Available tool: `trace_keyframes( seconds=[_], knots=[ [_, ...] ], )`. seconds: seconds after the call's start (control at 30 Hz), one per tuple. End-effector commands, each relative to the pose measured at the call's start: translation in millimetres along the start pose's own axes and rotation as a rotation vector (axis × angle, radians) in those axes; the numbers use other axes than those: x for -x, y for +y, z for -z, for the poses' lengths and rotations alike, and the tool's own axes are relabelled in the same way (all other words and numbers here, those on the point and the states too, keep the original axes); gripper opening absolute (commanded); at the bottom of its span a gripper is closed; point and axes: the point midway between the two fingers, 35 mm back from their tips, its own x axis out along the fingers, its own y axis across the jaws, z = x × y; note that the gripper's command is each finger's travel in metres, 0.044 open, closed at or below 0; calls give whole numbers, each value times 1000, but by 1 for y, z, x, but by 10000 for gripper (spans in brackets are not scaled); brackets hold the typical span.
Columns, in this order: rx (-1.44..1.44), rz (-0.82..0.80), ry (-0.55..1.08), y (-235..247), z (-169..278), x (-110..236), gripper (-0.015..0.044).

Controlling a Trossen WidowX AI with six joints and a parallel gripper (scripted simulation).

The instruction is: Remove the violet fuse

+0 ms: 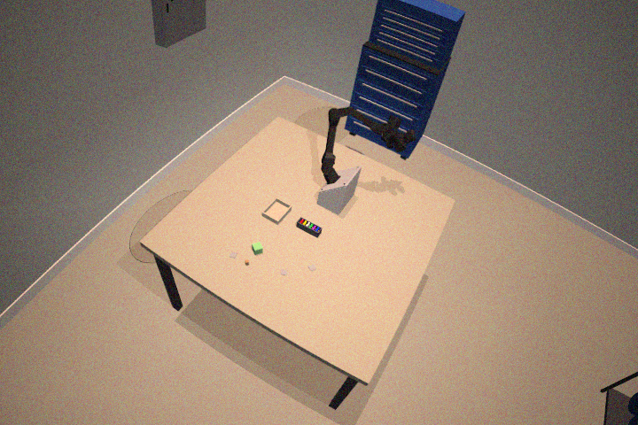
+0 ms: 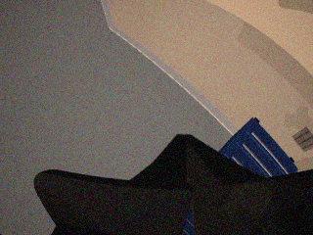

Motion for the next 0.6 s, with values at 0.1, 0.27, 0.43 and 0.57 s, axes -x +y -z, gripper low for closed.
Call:
trace_keyframes(
  seconds=[0.1, 0.27, 0.43, 0.57],
  knots=[
    [-14, -29, -42, 13, -19, 9, 67],
    [-65, -106, -192, 49, -88, 44, 67],
    [-73, -177, -341, 78, -150, 87, 67],
    [-78, -209, -467, 91, -200, 126, 67]
  ],
)
